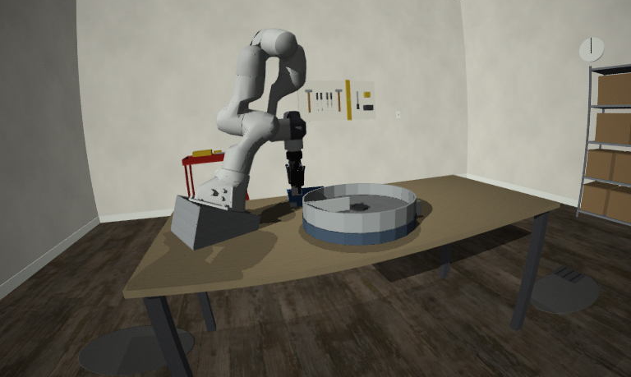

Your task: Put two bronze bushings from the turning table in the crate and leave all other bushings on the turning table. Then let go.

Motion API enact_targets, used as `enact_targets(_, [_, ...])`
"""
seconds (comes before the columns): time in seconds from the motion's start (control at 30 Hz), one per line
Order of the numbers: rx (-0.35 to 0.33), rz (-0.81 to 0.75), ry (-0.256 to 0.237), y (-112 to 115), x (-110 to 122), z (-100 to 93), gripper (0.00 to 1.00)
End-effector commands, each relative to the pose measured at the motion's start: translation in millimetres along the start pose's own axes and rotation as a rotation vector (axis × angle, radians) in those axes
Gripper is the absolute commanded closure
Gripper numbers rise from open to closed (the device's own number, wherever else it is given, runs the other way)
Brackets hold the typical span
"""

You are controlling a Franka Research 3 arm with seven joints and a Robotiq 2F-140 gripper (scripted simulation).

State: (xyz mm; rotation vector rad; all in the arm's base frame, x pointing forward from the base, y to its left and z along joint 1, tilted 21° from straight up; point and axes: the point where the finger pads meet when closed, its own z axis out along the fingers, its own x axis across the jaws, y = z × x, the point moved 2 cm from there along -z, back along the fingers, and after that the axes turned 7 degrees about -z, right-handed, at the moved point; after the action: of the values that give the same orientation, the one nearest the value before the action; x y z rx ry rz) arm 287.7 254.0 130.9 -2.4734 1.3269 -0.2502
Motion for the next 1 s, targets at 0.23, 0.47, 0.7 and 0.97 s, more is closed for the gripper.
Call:
enact_targets(0.23, [0.003,0.007,0.000,-1.2,0.3,-0.3,1.00])
enact_targets(0.47, [0.003,0.007,0.000,-1.2,0.3,-0.3,0.76])
enact_targets(0.7, [0.003,0.007,0.000,-1.2,0.3,-0.3,0.76])
enact_targets(0.97, [0.003,0.007,0.000,-1.2,0.3,-0.3,0.76])
